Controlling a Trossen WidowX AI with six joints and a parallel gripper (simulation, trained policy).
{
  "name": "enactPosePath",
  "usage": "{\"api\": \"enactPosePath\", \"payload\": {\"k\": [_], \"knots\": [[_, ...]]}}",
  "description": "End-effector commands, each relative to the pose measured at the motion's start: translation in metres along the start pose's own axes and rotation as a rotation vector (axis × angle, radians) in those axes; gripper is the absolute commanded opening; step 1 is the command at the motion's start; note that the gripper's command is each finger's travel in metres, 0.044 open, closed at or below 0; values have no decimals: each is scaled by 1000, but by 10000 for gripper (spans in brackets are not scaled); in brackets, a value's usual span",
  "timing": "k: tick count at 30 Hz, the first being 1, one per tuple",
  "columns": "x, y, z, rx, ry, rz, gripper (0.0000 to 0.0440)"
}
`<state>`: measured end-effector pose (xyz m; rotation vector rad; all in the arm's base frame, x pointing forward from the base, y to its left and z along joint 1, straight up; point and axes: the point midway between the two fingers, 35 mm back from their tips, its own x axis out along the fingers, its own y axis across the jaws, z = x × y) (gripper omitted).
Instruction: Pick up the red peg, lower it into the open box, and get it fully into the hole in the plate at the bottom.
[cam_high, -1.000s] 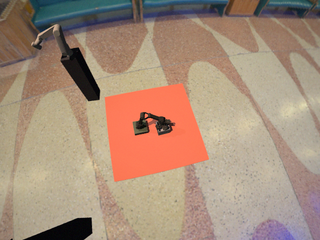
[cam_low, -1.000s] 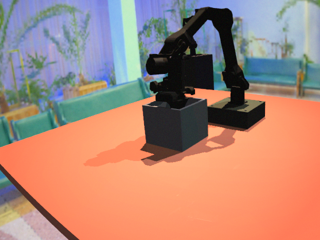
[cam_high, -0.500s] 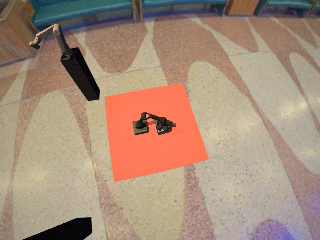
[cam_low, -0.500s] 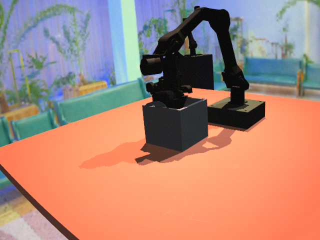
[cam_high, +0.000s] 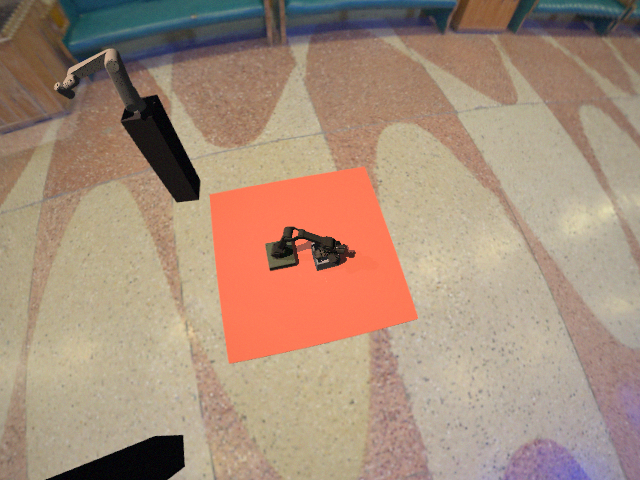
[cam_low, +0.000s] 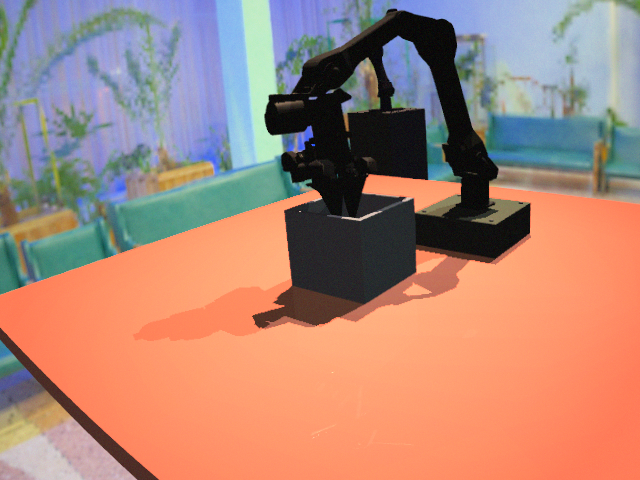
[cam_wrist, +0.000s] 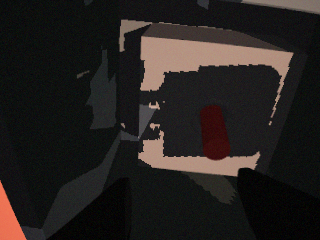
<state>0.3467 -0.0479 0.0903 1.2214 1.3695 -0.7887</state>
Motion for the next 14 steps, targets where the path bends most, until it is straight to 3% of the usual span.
{"api": "enactPosePath", "payload": {"k": [1,7,14], "knots": [[-8,4,2,-1,19,25,230],[-20,11,6,-5,37,66,184],[-30,20,12,-24,49,112,170]]}}
